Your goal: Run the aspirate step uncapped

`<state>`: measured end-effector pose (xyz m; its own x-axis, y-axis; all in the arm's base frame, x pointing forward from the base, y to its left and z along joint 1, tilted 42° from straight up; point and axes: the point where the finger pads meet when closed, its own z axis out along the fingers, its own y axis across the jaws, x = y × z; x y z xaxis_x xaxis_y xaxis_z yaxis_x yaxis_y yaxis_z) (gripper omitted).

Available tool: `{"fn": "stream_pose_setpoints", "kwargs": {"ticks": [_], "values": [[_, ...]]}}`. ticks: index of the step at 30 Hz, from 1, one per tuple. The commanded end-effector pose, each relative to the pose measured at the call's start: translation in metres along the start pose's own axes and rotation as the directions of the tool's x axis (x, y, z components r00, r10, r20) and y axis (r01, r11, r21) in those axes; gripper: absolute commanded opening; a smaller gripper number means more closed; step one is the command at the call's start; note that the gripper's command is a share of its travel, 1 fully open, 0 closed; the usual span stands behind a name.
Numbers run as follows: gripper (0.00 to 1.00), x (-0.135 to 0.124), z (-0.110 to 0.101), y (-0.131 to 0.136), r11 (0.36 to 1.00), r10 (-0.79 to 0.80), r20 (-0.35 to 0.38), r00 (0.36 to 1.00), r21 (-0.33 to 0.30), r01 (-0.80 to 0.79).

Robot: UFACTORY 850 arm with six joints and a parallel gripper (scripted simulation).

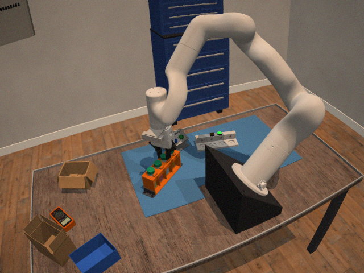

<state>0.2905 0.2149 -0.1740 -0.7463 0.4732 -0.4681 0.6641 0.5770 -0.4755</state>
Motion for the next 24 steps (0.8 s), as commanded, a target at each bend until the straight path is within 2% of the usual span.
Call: {"fn": "stream_pose_setpoints", "kwargs": {"ticks": [1,9,17,22,23,24], "values": [[0.0,0.0,-0.0008,0.0008,0.997,0.081,0.001,0.997,-0.005,-0.081],[0.0,0.0,-0.0008,0.0008,0.98,0.2,0.0,0.98,-0.005,-0.2],[0.0,0.0,-0.0008,0.0008,0.935,0.353,0.0,0.935,-0.005,-0.353],[0.0,0.0,-0.0008,0.0007,0.932,0.362,0.0,0.932,-0.005,-0.362],[0.46,0.0,-0.0008,0.0007,0.932,0.362,0.0,0.932,-0.005,-0.362],[0.46,0.0,-0.0008,0.0008,0.932,0.362,0.0,0.932,-0.005,-0.362]]}}
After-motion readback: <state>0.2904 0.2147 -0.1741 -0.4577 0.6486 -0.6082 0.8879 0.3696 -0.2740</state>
